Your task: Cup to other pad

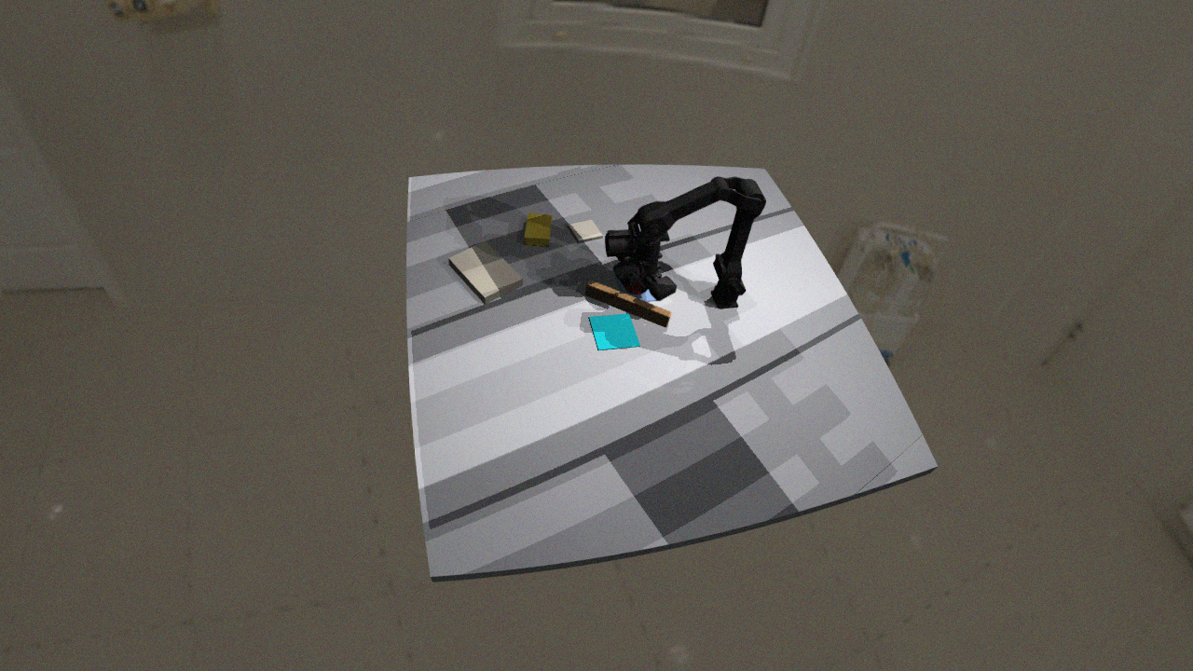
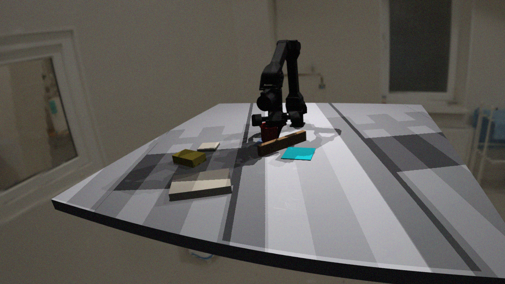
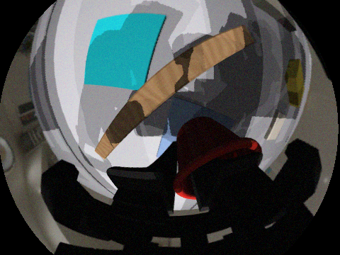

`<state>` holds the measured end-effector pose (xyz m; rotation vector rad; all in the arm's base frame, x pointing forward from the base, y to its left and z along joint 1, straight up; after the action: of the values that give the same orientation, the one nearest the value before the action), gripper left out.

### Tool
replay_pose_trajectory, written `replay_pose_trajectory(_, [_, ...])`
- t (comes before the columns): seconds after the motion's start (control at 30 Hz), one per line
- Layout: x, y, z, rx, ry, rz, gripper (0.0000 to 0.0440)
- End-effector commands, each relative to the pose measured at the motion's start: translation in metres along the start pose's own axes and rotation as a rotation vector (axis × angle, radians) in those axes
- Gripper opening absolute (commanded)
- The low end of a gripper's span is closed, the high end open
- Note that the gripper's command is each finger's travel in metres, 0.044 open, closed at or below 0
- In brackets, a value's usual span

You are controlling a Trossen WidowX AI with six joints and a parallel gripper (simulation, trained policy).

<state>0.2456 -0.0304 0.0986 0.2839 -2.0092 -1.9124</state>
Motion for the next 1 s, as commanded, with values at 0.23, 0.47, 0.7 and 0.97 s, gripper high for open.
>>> replay_pose_trajectory(0.23, [-0.015, 0.027, -0.004, 0.021, 0.064, -0.067, 0.0000])
replay_pose_trajectory(0.47, [-0.029, 0.044, 0.000, 0.039, 0.093, -0.107, 0.0000])
replay_pose_trajectory(0.7, [-0.046, 0.058, 0.009, 0.056, 0.124, -0.149, 0.0000])
replay_pose_trajectory(0.97, [-0.068, 0.068, 0.026, 0.069, 0.160, -0.202, 0.0000])
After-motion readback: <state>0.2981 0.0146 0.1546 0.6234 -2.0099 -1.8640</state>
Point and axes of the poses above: the point midway between the two fingers, 35 mm back from their tips, its own y axis back along the fingers, its own z axis across the jaws, x = y × z, the point moved 4 cm from there along y, back along the fingers, and after that the axes turned 1 degree about y, right-handed, at the moved point
